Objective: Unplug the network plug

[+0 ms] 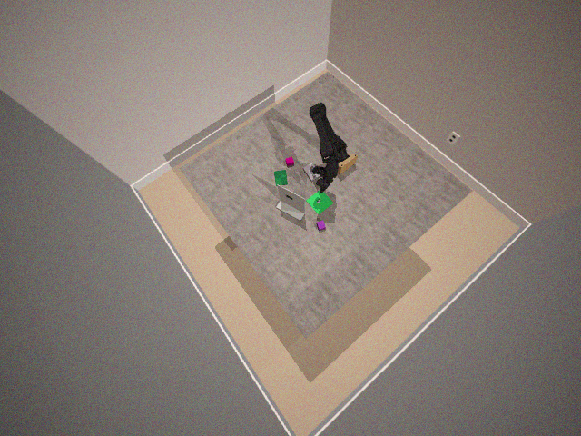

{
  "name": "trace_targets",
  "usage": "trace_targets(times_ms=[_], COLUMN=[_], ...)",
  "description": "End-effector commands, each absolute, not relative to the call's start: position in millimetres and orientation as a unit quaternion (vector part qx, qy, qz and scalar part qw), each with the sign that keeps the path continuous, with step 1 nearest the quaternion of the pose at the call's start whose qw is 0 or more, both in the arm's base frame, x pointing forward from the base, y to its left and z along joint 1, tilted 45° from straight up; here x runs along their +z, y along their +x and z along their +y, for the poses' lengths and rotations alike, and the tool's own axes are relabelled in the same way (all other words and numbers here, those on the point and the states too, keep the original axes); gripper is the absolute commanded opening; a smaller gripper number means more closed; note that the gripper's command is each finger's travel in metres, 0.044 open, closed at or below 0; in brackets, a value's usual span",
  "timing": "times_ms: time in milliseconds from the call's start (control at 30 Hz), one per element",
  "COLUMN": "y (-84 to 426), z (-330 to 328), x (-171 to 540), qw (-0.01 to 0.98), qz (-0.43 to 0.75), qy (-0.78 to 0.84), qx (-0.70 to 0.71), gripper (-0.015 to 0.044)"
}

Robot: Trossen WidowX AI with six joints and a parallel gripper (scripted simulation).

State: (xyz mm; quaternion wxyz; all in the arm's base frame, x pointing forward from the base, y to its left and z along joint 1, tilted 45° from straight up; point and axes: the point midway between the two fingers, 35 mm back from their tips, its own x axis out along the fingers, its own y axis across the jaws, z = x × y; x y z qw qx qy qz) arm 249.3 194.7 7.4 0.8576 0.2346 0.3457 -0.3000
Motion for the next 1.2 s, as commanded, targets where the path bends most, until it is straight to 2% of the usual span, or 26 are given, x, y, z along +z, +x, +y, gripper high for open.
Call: trace_targets(times_ms=[0, 1167], y=[249.9, 238.7], z=[202.5, 267.0], x=[13.1, 83.4], qw=[0.857, 0.858], qz=[0.346, 0.344], qy=[0.236, 0.237], qx=[-0.300, -0.300], gripper=[0.0156, 0.0156])
